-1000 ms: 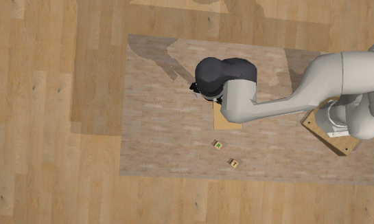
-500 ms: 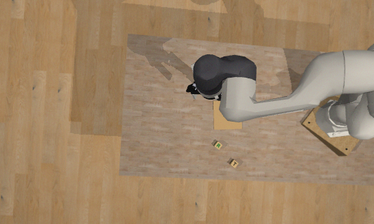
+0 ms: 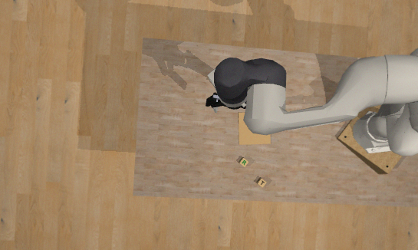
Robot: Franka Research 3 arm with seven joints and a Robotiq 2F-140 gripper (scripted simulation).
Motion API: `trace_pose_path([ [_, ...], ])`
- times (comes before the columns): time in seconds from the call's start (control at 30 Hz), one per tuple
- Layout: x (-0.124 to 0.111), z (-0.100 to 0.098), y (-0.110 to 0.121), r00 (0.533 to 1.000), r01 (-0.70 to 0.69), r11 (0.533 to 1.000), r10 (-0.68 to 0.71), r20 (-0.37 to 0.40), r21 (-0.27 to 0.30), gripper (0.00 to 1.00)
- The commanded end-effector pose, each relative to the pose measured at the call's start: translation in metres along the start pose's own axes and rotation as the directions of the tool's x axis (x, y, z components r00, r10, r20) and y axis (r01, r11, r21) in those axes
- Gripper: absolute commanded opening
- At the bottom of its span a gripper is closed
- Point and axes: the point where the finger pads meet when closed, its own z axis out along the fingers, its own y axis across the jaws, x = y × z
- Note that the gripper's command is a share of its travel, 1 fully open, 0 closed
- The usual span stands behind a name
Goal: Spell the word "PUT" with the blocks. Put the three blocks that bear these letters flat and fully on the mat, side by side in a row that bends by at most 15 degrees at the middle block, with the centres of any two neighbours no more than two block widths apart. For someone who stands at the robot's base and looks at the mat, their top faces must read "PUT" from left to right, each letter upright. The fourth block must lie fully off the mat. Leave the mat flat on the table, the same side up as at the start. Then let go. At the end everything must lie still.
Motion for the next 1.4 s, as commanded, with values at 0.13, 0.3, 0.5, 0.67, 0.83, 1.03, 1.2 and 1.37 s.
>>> trace_pose_path([
  [0.13,0.003,-0.008,0.002,0.981,0.192,0.981,-0.192,-0.007,-0.012,1.00],
  [0.3,0.004,-0.013,0.001,0.967,0.255,0.967,-0.255,-0.008,-0.013,1.00],
  [0.5,0.005,-0.021,0.000,0.942,0.334,0.942,-0.334,-0.009,-0.015,1.00],
  [0.67,0.006,-0.027,0.000,0.917,0.398,0.917,-0.398,-0.010,-0.017,1.00],
  [0.83,0.007,-0.032,0.000,0.890,0.456,0.890,-0.457,-0.011,-0.018,1.00],
  [1.03,0.008,-0.039,0.000,0.849,0.529,0.849,-0.529,-0.011,-0.021,1.00],
  [1.2,0.009,-0.045,-0.001,0.810,0.586,0.810,-0.586,-0.012,-0.023,1.00],
  [1.37,0.010,-0.049,0.000,0.785,0.619,0.785,-0.619,-0.012,-0.025,1.00],
])
